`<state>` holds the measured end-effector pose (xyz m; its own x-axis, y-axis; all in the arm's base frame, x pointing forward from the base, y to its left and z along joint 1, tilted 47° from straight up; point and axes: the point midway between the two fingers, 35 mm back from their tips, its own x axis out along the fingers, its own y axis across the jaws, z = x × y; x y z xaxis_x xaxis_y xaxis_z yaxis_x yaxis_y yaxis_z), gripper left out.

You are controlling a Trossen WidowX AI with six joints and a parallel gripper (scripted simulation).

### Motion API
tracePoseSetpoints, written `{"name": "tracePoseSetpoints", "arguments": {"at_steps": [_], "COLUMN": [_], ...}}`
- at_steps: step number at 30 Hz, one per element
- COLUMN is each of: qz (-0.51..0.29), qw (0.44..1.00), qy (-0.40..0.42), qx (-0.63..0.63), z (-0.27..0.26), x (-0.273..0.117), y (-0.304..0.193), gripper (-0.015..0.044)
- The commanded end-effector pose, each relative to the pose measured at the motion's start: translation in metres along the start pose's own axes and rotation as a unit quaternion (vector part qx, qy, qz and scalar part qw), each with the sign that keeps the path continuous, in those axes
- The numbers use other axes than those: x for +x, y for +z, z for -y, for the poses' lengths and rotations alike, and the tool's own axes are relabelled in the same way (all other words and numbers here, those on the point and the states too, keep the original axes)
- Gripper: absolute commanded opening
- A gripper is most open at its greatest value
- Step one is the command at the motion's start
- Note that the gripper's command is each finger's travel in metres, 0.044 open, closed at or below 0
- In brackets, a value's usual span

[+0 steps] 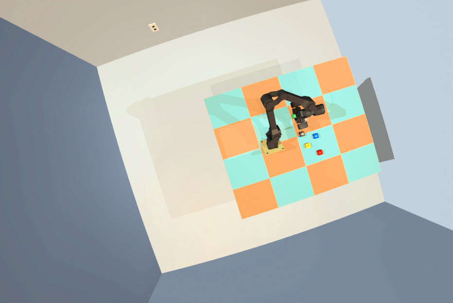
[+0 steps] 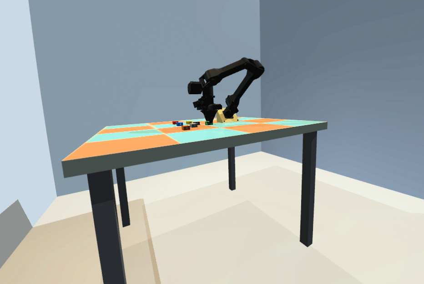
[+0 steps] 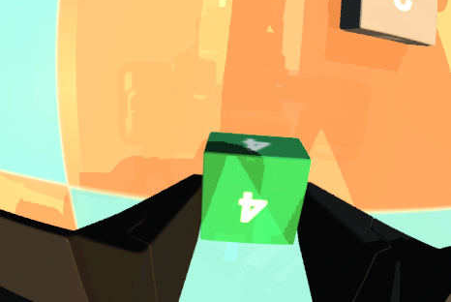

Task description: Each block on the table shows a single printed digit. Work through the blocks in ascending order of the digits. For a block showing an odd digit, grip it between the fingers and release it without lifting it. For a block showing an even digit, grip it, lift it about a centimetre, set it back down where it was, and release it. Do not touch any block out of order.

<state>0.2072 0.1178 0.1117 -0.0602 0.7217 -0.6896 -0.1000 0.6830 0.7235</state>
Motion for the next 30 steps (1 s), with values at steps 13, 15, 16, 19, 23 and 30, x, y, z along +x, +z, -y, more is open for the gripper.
{"name": "tracePoseSetpoints", "arguments": {"at_steps": [13, 15, 16, 19, 23, 30], "qz": [0.001, 0.001, 0.001, 0.001, 0.001, 0.001], "qw": [1.0, 1.0, 1.0, 1.0, 1.0, 1.0], "qy": [0.001, 0.001, 0.001, 0.001, 0.001, 0.001], "qx": [0.001, 0.001, 0.001, 0.001, 0.001, 0.001], "z": [0.0, 0.0, 0.0, 0.0, 0.0, 0.0], "x": [-0.005, -0.005, -0.005, -0.001, 0.003, 0.01], "y": [0.001, 0.001, 0.001, 0.001, 0.001, 0.001], "gripper": [0.012, 0.012, 0.012, 0.012, 0.012, 0.012]}}
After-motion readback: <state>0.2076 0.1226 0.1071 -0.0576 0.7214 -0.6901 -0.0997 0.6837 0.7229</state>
